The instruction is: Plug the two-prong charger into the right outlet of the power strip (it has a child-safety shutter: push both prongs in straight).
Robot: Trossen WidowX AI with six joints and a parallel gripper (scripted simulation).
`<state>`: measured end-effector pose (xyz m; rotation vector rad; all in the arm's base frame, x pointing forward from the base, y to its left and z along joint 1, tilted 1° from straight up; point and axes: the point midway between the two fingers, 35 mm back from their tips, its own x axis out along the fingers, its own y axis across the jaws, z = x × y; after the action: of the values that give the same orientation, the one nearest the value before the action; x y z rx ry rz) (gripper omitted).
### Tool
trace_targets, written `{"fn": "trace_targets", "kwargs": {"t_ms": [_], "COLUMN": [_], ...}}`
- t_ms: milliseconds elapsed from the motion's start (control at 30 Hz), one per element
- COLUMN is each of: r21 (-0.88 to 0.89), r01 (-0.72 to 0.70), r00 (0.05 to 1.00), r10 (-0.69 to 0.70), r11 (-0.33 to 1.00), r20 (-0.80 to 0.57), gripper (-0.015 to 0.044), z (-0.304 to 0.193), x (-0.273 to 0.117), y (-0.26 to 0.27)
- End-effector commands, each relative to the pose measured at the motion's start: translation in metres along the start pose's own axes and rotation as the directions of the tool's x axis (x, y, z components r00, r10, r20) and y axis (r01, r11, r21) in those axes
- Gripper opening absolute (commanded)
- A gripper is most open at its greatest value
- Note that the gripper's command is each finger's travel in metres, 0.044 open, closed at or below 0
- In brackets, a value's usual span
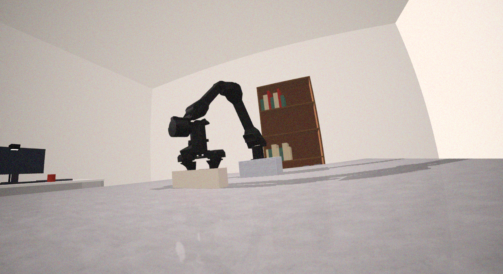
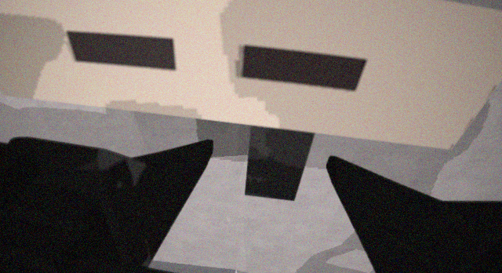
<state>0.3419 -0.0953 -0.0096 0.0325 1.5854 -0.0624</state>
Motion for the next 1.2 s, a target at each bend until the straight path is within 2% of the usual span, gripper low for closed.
{"fn": "trace_targets", "kwargs": {"t_ms": [0, 1167], "r21": [-0.006, -0.006], "r01": [-0.003, -0.003], "r00": [1.0, 1.0], "r10": [0.003, 0.003], "r11": [1.0, 1.0], "r20": [0.005, 0.003], "gripper": [0.044, 0.044], "z": [-0.002, -0.038], "x": [-0.001, 0.003], "y": [0.0, -0.001]}}
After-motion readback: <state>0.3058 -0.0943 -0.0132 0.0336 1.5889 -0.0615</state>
